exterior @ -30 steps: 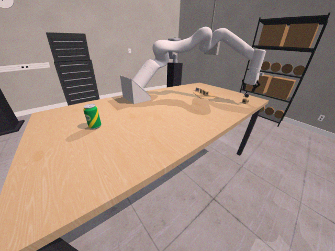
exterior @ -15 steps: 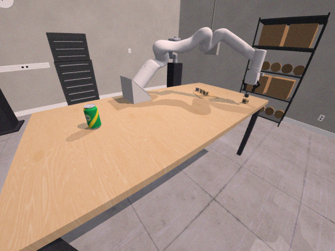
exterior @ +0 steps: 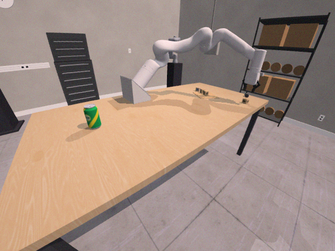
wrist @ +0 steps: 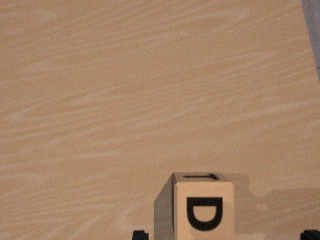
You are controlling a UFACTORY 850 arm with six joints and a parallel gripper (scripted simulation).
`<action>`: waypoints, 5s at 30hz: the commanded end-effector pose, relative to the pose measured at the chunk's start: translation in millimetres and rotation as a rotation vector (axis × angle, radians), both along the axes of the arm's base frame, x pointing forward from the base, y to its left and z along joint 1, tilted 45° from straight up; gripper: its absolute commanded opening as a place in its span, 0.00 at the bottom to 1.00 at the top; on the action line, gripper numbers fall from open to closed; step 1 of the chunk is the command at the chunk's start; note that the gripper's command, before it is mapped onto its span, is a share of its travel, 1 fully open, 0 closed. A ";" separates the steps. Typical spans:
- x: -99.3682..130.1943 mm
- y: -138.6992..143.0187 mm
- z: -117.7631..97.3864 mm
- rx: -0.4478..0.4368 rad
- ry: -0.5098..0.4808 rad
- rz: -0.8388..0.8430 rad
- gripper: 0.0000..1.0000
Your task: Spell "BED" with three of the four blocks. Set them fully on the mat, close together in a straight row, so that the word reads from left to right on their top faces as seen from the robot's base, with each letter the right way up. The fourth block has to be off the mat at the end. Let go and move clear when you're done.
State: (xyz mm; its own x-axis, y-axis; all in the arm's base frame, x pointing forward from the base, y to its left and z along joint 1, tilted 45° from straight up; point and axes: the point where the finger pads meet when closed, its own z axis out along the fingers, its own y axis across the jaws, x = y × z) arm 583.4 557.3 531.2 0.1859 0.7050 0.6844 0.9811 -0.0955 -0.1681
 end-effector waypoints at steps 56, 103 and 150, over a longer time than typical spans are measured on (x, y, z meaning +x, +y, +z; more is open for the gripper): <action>-0.7 34.7 -32.1 0.001 -0.001 0.000 0.84; -0.8 37.2 -34.4 0.001 -0.001 0.000 0.84; -0.3 37.8 -33.9 0.001 -0.001 0.000 0.84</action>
State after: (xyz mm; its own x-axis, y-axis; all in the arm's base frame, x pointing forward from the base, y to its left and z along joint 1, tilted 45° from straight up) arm 582.6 595.6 495.8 0.1858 0.7051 0.6843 0.9811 -0.0951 -0.1684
